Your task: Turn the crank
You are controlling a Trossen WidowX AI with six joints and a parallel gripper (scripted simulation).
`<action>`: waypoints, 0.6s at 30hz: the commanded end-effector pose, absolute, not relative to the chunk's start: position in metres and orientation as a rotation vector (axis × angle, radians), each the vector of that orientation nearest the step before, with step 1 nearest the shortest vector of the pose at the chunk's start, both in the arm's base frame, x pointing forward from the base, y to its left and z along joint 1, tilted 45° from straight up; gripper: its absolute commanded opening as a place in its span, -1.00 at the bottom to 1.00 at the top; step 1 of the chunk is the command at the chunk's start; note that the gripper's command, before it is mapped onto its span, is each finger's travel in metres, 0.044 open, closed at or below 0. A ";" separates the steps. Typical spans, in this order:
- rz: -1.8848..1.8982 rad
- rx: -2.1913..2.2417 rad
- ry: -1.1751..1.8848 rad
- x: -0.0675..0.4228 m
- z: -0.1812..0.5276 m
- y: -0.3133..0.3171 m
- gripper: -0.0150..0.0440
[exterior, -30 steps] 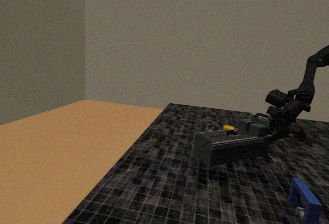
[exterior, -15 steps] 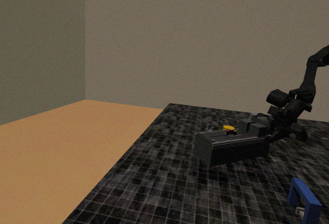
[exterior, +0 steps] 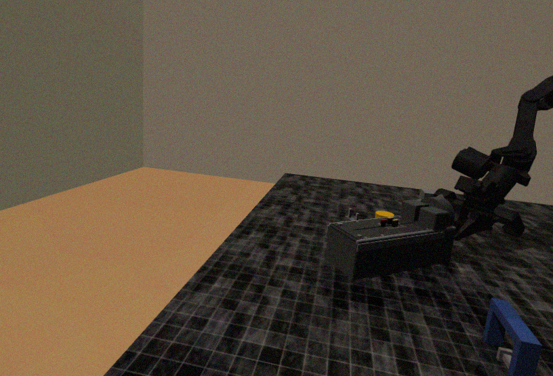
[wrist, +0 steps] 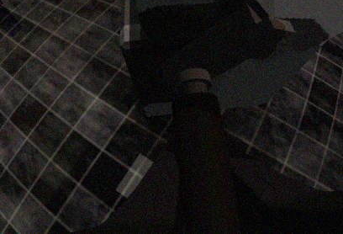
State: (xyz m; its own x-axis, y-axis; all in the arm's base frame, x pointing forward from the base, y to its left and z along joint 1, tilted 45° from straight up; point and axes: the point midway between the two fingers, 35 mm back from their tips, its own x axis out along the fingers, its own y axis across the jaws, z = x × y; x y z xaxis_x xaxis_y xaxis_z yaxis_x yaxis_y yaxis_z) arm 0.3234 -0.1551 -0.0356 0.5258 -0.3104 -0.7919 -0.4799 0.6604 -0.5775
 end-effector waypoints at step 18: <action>0.131 -0.882 1.047 0.323 -0.016 -0.125 -0.49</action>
State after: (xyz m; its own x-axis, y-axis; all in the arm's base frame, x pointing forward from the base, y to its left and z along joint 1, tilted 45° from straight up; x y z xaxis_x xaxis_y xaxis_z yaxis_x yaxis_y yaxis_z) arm 0.3224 -0.1304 -0.0219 0.5218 -0.3028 -0.7975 -0.4866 0.6622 -0.5698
